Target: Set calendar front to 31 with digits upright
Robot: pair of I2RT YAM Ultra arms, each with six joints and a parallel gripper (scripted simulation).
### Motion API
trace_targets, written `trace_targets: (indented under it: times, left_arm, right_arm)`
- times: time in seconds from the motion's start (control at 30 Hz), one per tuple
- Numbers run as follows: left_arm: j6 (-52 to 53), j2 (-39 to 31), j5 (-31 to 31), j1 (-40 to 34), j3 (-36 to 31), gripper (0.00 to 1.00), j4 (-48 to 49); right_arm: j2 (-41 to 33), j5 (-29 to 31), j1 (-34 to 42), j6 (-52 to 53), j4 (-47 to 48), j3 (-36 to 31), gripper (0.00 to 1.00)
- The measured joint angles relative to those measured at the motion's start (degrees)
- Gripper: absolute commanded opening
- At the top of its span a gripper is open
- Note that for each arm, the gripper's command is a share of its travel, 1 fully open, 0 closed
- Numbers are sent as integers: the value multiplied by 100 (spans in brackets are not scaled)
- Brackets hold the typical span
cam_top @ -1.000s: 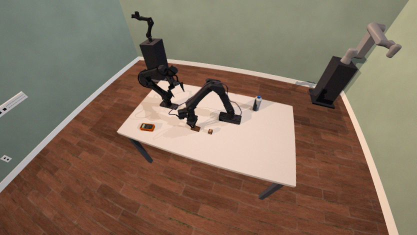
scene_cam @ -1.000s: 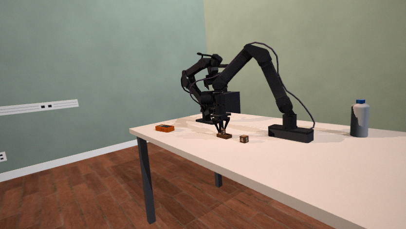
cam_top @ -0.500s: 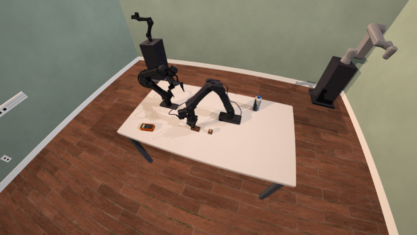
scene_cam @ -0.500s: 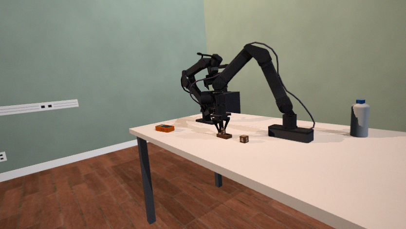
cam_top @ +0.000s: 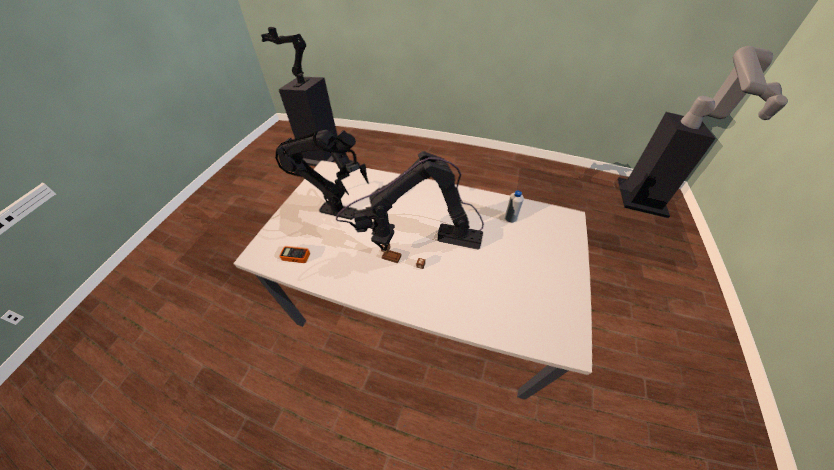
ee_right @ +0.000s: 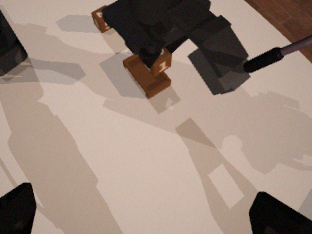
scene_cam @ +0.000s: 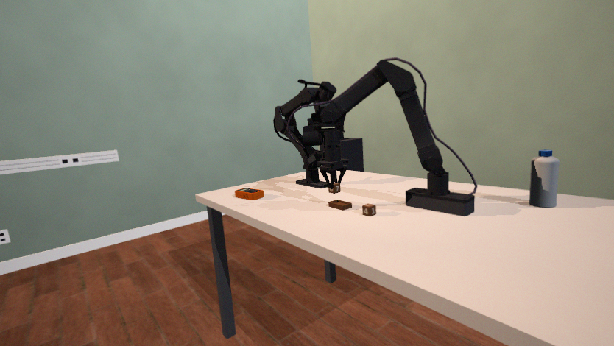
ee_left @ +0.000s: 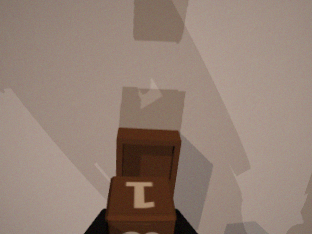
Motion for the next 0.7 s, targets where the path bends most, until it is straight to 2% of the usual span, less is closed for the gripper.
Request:
trace_targets:
  times: [0.1,0.2,0.43,0.7]
  left_arm:
    - [-96,-15,-17,-15,-13,26,24]
    - [-286,-201,-46,-155,-323,26,219]
    - [-796,-990,-52,-868,-1565,26,516]
    - [-1200,-1497,-55,-1174,-2337,26,879]
  right_arm:
    - [0,-140,0,-155,-48,0,100]
    - [0,-494,-107,-546,-103,0,100]
    - [63,-1700,-662,-1917,-227,0,100]
    - [153,-3217,-1386,-3517,-319,0,100]
